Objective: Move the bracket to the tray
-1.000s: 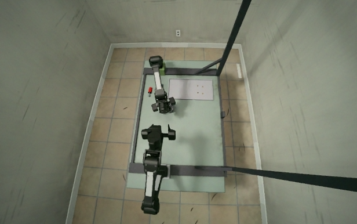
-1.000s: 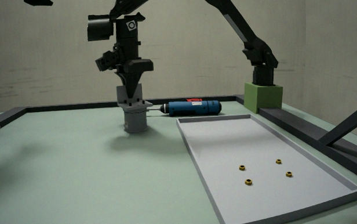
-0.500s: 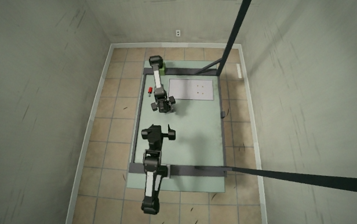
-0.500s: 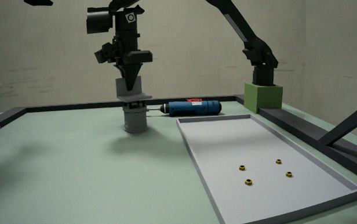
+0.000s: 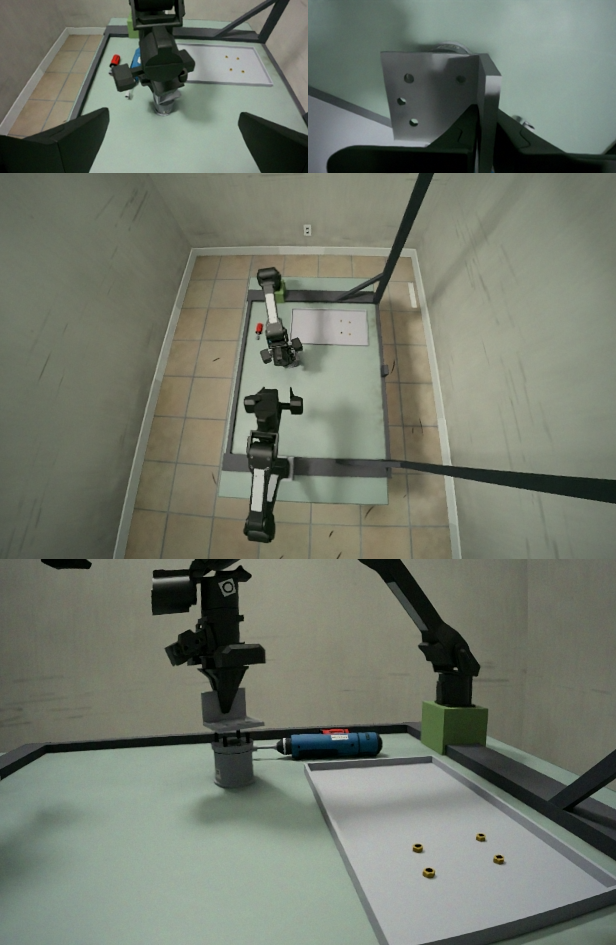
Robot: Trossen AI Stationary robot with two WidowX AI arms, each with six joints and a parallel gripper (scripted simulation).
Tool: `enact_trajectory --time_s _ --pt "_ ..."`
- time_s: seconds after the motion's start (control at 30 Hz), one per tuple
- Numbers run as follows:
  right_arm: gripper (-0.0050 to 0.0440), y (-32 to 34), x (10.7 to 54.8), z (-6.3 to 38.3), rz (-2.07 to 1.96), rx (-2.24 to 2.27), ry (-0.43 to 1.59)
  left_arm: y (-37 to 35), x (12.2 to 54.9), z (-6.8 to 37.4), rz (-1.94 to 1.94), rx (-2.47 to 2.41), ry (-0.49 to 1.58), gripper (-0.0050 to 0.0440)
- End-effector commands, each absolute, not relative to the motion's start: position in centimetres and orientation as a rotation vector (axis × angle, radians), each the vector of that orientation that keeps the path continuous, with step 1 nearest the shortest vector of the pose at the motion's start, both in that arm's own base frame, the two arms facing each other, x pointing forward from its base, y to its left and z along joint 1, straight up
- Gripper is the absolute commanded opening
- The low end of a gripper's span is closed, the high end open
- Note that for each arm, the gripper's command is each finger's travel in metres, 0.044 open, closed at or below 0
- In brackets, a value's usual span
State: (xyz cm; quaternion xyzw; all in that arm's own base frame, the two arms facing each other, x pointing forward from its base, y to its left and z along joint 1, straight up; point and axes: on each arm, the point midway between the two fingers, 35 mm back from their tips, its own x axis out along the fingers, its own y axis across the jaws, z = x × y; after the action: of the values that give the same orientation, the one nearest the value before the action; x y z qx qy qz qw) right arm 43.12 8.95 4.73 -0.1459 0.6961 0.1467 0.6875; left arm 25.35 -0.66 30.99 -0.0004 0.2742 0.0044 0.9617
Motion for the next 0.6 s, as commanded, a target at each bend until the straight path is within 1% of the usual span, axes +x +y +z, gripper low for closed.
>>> enact_trajectory --time_s 0.0,0.33,0.57 --pt "-0.0050 9.1 43.8 7.9 0.324 -0.324 1.483 -0.6 25.4 31.5 0.010 -0.004 0.543 0.0440" --pt "-0.0050 9.1 43.7 9.9 0.324 -0.324 1.483 -0.6 25.4 31.5 0.010 -0.004 0.543 0.0440" --pt "-0.0050 9.6 43.4 9.8 0.324 -0.322 1.488 -0.6 25.4 31.5 0.010 -0.004 0.543 0.0440"
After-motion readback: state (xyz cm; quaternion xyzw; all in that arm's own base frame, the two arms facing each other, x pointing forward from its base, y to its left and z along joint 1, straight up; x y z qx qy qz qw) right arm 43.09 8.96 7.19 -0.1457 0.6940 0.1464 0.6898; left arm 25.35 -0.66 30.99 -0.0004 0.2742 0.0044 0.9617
